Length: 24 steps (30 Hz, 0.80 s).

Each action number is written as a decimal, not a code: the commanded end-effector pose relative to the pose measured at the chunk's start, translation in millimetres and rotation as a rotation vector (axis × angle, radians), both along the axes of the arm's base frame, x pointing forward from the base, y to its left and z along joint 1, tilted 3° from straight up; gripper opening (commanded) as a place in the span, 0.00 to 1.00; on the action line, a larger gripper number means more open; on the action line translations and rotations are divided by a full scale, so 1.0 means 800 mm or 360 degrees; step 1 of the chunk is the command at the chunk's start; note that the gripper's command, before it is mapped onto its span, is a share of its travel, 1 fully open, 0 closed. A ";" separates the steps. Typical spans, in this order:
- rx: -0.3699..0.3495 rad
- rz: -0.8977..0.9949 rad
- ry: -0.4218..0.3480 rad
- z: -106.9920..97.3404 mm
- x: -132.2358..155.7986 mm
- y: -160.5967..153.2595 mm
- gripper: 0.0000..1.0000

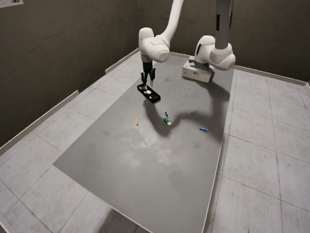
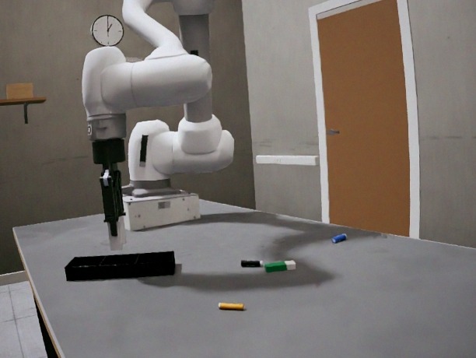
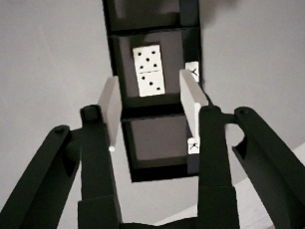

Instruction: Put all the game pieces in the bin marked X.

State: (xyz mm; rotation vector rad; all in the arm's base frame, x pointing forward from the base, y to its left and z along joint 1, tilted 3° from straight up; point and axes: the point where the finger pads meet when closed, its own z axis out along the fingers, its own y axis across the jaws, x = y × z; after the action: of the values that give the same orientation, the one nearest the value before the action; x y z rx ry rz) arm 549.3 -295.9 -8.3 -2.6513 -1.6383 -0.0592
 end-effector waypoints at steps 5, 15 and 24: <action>-0.0001 0.0000 -0.0002 0.034 0.000 -0.002 1.00; -0.0001 0.0000 -0.0002 0.074 -0.001 -0.003 1.00; -0.0001 0.0000 -0.0002 0.109 -0.002 -0.005 1.00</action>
State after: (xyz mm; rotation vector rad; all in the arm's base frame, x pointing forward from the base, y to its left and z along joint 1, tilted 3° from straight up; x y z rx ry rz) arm 548.0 -299.5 78.4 -2.6524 -1.6389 -0.0604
